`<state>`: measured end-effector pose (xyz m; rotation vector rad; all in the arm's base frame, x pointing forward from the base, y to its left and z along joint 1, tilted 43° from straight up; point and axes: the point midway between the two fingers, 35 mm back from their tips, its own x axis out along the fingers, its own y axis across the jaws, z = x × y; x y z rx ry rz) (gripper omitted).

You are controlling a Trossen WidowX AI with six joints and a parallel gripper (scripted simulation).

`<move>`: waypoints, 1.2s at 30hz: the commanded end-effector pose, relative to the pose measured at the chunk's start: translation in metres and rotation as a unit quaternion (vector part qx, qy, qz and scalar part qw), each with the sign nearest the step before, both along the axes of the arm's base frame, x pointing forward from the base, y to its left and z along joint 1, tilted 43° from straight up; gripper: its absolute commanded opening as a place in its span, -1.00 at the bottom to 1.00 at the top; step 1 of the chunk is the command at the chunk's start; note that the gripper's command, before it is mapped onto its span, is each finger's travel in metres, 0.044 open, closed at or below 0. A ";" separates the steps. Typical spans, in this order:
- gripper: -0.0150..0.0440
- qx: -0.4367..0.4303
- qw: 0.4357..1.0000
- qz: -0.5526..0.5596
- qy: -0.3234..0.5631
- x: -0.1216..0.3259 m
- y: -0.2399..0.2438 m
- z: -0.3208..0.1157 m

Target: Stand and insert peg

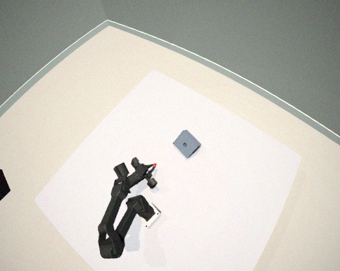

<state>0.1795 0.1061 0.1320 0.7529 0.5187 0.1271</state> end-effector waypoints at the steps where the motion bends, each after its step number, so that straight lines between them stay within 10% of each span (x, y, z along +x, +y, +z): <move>1: -0.32 -0.001 1.000 -0.011 -0.009 -0.003 -0.001 -0.002; 36: -0.32 -0.012 0.987 -0.115 -0.116 -0.026 0.003 -0.005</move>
